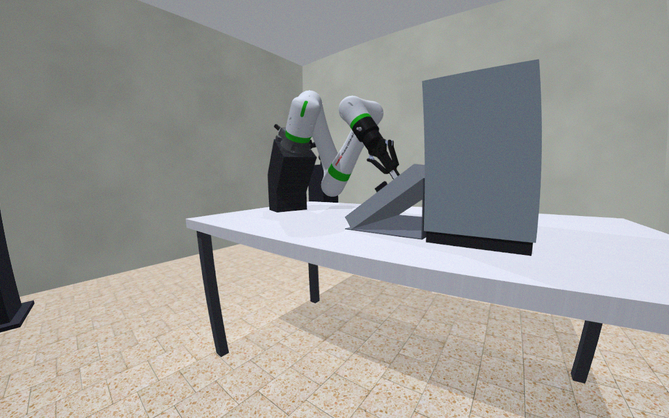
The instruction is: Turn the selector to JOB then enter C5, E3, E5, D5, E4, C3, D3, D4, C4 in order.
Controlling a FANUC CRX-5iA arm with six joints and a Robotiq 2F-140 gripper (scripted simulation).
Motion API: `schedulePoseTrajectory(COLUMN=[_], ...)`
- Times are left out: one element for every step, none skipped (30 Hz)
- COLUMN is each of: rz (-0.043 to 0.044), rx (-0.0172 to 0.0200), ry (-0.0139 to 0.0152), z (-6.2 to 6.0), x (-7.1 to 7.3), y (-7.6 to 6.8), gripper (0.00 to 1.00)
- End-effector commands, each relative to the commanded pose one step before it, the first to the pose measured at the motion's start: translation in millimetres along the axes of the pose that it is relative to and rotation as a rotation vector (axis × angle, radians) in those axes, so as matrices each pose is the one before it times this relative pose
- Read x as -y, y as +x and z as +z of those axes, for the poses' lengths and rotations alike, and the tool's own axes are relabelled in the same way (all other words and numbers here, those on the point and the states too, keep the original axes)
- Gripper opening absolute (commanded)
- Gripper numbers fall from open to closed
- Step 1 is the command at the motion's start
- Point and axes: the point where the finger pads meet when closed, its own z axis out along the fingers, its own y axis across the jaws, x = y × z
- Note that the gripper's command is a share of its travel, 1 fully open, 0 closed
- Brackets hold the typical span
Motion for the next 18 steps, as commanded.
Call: schedulePoseTrajectory(rz=[-0.00007, 0.0, 0.0, 0.0, 0.0, 0.0, 0.0, 0.0, 0.0, 0.0, 0.0, 0.0, 0.0, 0.00001, 0.0, 0.0, 0.00001, 0.0], rx=[0.00004, 0.0, 0.0, 0.0, 0.0, 0.0, 0.0, 0.0, 0.0, 0.0, 0.0, 0.0, 0.0, -0.00001, 0.0, 0.0, -0.00001, 0.0], ry=[-0.00031, 0.0, 0.0, 0.0, 0.0, 0.0, 0.0, 0.0, 0.0, 0.0, 0.0, 0.0, 0.0, 0.00001, 0.0, 0.0, 0.00001, 0.0], z=[-0.06, 0.08, 0.11, 0.15, 0.18, 0.22, 0.26, 0.3, 0.34, 0.38, 0.42, 0.45, 0.49, 0.52, 0.0, 0.0, 0.54, 0.56], x=[-0.1, 0.0, 0.0, 0.0, 0.0, 0.0, 0.0, 0.0, 0.0, 0.0, 0.0, 0.0, 0.0, 0.0, 0.0, 0.0, 0.01, 0.0], y=[0.03, 0.0, 0.0, 0.0, 0.0, 0.0, 0.0, 0.0, 0.0, 0.0, 0.0, 0.0, 0.0, 0.0, 0.0, 0.0, 0.0, 0.0], gripper=[0.0, 0.0, 0.0, 0.0, 0.0, 0.0, 0.0, 0.0, 0.0, 0.0, 0.0, 0.0, 0.0, 0.0, 0.0, 0.0, 0.0, 0.0])
